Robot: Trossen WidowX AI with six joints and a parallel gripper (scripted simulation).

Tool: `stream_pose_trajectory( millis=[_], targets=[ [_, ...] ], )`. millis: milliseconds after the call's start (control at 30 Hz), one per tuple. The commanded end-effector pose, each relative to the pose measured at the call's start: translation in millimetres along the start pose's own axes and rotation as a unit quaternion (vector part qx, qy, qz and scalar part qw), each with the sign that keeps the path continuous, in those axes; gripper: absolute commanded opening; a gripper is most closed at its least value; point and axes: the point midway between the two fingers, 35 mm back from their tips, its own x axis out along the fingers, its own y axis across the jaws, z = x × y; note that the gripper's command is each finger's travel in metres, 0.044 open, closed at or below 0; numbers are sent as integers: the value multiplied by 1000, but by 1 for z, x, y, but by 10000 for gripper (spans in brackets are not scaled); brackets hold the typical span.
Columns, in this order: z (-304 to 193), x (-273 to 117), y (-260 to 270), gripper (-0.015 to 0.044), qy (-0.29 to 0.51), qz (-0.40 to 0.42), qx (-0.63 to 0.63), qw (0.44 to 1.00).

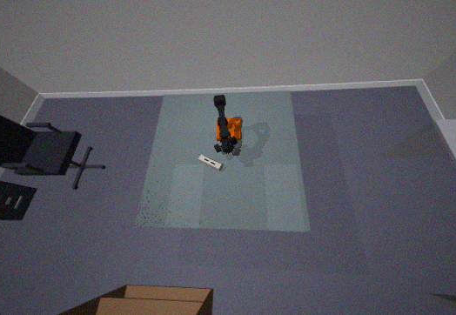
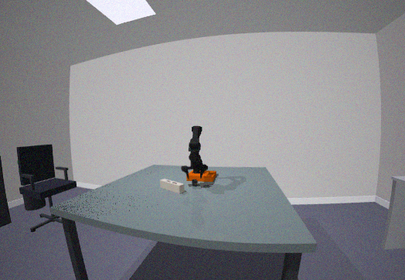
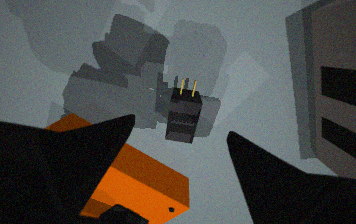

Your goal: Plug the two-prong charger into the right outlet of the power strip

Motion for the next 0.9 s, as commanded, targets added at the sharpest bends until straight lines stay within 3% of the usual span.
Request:
stream_pose_trajectory(
  millis=[0, 867],
  targets=[
    [-1, 11, 0, 440, 8, 0, -2, 1000],
    [-1, 44, 0, 440, 8, 0, -2, 1000]
  ],
)
